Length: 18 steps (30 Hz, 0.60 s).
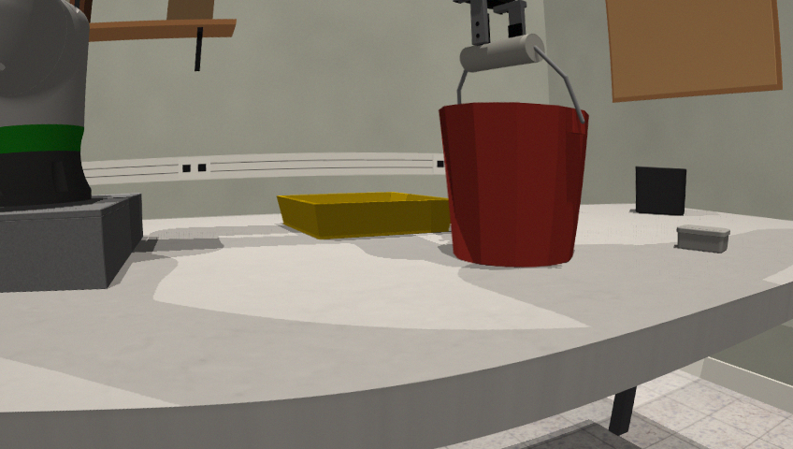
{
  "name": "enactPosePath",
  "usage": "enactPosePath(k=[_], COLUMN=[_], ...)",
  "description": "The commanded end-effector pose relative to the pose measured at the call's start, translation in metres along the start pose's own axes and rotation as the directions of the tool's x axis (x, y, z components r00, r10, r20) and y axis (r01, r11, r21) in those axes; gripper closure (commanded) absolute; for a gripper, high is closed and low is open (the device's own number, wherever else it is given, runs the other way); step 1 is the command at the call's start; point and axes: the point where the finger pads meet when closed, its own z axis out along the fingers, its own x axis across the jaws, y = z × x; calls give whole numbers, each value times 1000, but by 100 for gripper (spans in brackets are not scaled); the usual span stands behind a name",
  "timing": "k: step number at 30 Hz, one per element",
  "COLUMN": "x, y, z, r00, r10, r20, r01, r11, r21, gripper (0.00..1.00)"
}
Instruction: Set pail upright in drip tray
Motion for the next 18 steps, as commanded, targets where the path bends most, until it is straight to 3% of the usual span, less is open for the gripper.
enactPosePath(k=[1, 18], x=[-1, -1], y=[0, 0], z=[5, 23], r00=[1000, 1000], r10=[0, 0], r20=[2, 2], r01=[0, 0], r11=[1000, 1000], r21=[1, 1], gripper=[0, 0])
